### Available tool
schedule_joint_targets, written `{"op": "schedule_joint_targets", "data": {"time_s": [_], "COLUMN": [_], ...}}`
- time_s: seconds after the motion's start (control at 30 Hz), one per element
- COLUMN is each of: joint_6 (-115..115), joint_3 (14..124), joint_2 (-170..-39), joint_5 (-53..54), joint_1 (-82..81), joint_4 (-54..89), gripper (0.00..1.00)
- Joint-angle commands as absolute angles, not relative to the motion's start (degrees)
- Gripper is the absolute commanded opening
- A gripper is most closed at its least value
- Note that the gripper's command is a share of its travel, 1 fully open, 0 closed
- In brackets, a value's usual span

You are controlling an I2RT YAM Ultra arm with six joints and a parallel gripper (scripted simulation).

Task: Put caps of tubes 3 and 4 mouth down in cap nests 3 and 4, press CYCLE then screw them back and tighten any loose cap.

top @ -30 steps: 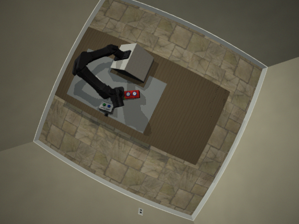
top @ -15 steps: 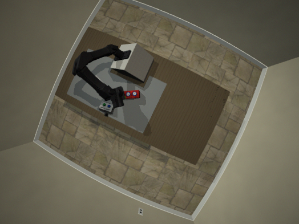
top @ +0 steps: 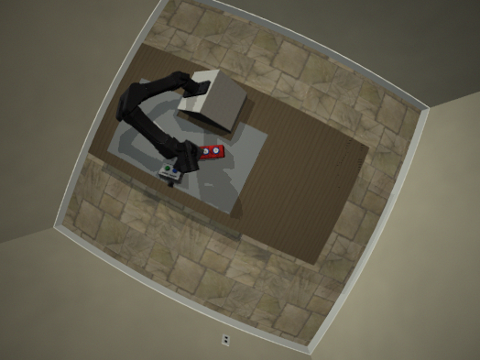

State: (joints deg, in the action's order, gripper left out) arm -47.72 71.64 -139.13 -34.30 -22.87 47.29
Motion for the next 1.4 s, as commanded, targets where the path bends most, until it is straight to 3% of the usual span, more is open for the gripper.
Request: {"op": "schedule_joint_targets", "data": {"time_s": [0.0, 0.93, 1.3, 1.33, 1.37], "joint_6": [-33.1, 42.4, 49.3, 49.3, 49.3], "joint_3": [71.8, 71.7, 71.6, 71.6, 71.6], "joint_2": [-138.8, -138.7, -138.7, -138.7, -138.7], "joint_5": [-34.4, -34.3, -34.4, -34.4, -34.4], "joint_1": [-23.2, -23.2, -23.2, -23.2, -23.2], "joint_4": [47.3, 47.3, 47.2, 47.2, 47.2], "gripper": [0.49, 0.49, 0.49, 0.00, 0.00]}}
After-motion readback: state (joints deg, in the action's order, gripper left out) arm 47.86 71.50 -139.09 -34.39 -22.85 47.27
